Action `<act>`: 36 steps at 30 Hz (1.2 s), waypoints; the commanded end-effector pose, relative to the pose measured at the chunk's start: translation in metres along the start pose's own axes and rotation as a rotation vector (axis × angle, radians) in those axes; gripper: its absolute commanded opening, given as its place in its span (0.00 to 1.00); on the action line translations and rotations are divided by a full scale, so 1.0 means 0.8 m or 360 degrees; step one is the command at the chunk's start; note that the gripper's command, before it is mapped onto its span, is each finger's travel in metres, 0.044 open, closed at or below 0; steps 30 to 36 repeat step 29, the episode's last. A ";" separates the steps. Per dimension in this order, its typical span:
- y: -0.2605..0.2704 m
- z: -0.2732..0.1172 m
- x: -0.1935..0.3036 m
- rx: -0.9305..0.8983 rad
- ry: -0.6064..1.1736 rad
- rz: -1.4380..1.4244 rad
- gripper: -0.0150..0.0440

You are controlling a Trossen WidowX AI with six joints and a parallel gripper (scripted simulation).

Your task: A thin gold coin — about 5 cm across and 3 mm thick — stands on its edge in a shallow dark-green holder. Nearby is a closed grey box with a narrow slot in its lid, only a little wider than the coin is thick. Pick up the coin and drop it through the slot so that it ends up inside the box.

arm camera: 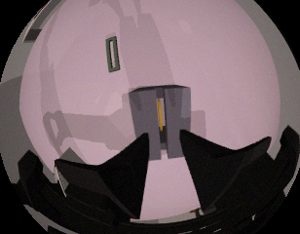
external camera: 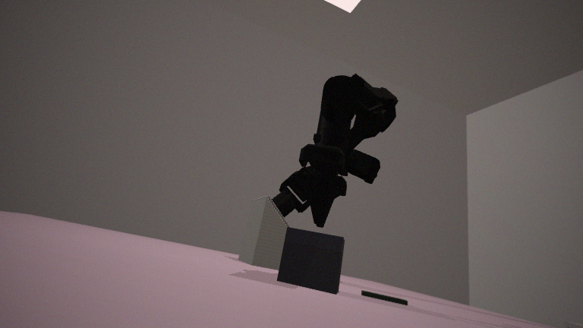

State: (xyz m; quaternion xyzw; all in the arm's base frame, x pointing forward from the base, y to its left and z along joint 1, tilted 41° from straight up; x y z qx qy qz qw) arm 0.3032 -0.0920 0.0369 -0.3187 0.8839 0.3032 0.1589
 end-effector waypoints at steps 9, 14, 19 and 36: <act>0.000 -0.018 0.000 0.0001 0.0001 0.0000 0.70; 0.000 -0.026 0.000 0.0000 0.0001 0.0001 0.93; 0.003 -0.077 0.003 -0.0012 -0.0003 0.0011 1.00; 0.003 -0.077 0.003 -0.0012 -0.0003 0.0011 1.00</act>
Point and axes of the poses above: the point midway between the two fingers, 35 mm back from their tips, its own z axis out along the fingers, its own y axis across the jaws, x = y × z, the point moved 7 cm from there along -z, back along the fingers, and after that the axes turned 10 degrees about z, right-handed, at the moved point
